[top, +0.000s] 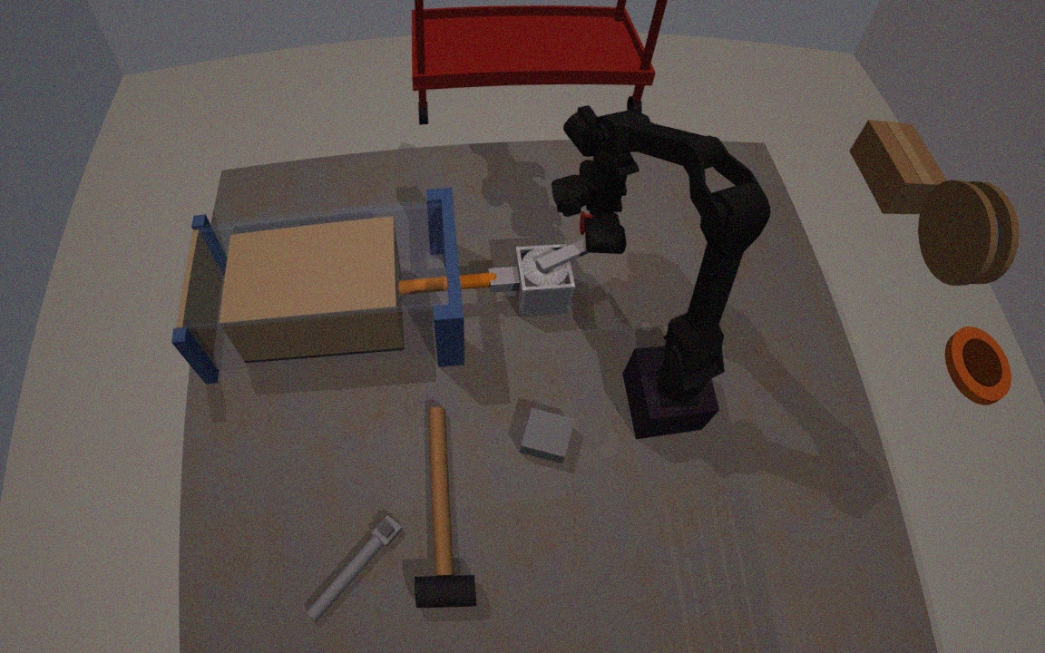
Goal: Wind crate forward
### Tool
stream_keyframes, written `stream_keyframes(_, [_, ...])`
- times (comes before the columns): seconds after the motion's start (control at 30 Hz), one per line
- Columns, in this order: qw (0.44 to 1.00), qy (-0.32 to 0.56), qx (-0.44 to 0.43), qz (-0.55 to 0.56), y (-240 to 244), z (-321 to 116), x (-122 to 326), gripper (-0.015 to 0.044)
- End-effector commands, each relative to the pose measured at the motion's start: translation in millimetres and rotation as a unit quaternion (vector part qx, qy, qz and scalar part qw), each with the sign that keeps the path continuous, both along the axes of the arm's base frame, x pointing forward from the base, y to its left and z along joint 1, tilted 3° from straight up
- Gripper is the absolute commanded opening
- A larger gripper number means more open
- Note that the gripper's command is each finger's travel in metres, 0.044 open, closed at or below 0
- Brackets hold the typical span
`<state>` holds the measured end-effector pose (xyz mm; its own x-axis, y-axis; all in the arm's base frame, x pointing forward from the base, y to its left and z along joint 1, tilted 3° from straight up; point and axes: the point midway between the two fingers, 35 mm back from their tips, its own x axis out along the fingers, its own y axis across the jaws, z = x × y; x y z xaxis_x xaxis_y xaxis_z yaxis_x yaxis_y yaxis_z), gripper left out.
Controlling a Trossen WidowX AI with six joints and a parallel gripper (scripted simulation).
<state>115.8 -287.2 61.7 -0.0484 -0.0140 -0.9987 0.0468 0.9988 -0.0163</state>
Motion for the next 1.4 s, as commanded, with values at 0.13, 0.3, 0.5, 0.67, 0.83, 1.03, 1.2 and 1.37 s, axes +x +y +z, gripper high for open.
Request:
stream_keyframes(0.13, [1.000,-0.007,-0.011,0.000,-16,-1,11,0.0000])
stream_keyframes(0.3, [1.000,-0.008,-0.011,0.000,-20,-1,15,0.0000])
stream_keyframes(0.5, [1.000,-0.008,-0.011,0.000,-26,-1,21,0.0000])
stream_keyframes(0.67, [1.000,-0.008,-0.011,0.000,-30,-1,26,0.0000])
stream_keyframes(0.83, [1.000,-0.008,-0.011,0.000,-34,-1,31,0.0000])
stream_keyframes(1.03, [1.000,-0.009,-0.012,0.000,-38,-1,38,0.0000])
stream_keyframes(1.2, [1.000,-0.009,-0.012,0.000,-41,0,44,0.0000])
stream_keyframes(1.37, [1.000,-0.009,-0.012,0.000,-44,0,50,0.0000])
